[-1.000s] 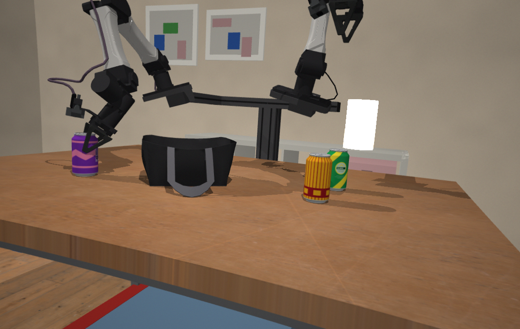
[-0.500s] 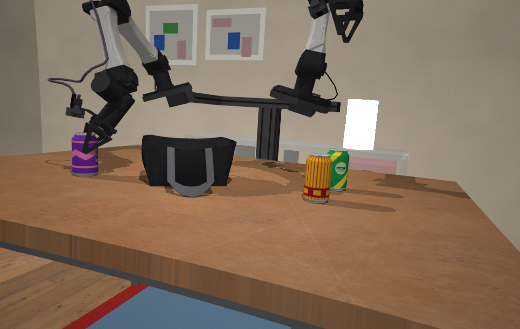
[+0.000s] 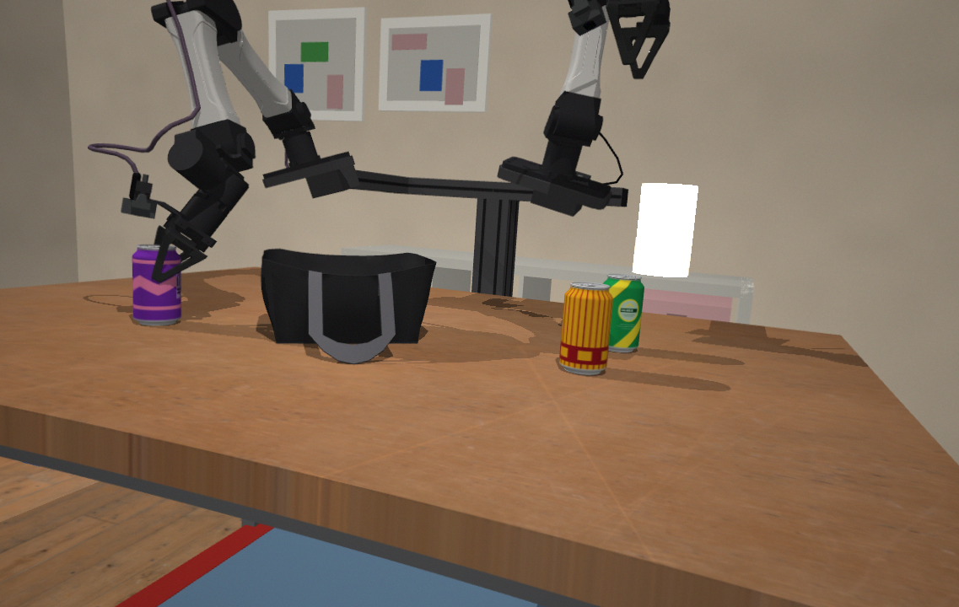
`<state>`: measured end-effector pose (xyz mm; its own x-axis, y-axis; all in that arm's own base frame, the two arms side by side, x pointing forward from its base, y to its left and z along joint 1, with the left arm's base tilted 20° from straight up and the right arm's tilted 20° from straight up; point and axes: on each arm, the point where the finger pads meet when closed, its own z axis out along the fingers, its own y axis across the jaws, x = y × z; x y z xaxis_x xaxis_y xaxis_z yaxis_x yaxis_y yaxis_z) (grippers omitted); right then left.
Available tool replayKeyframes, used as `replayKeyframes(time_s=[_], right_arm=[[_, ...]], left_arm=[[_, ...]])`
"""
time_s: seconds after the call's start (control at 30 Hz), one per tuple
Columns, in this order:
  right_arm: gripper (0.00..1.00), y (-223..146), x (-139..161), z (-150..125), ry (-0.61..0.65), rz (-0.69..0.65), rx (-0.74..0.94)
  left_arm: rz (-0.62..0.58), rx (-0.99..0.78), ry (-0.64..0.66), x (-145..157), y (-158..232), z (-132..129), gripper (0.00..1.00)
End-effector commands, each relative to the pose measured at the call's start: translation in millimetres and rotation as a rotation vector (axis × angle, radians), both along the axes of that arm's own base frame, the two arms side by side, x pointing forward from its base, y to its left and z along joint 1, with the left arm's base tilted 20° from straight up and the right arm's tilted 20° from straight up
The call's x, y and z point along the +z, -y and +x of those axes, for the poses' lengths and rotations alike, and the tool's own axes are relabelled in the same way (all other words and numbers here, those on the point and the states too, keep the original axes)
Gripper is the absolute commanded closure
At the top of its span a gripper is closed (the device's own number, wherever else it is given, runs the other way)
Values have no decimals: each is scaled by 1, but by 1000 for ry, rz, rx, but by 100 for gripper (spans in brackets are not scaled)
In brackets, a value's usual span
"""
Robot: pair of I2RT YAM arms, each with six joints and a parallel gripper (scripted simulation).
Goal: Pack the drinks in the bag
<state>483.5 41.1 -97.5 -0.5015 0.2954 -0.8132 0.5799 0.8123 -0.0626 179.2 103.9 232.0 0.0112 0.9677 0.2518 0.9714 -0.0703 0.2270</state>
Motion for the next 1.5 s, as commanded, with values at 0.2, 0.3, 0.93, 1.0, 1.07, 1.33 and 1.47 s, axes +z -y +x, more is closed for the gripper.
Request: replayKeyframes(time_s=[0.2, 0.3, 0.93, 1.0, 1.07, 1.33, 1.47], right_arm=[[30, -20, 48, 2, 57, 4, 9], [30, -26, 67, 10, 94, 16, 8], [30, -29, 85, -1, 106, 5, 18], [30, -31, 91, 5, 122, 11, 17], [30, -31, 91, 5, 122, 11, 17], [30, -13, 87, 5, 118, 7, -13], [30, -12, 93, 11, 136, 14, -19]], left_arm=[[14, 5, 60, 9, 0, 4, 0], [14, 5, 60, 9, 0, 4, 0], [14, 5, 60, 9, 0, 4, 0], [14, 5, 60, 9, 0, 4, 0], [14, 5, 60, 9, 0, 4, 0], [14, 5, 60, 9, 0, 4, 0], [14, 5, 60, 9, 0, 4, 0]])
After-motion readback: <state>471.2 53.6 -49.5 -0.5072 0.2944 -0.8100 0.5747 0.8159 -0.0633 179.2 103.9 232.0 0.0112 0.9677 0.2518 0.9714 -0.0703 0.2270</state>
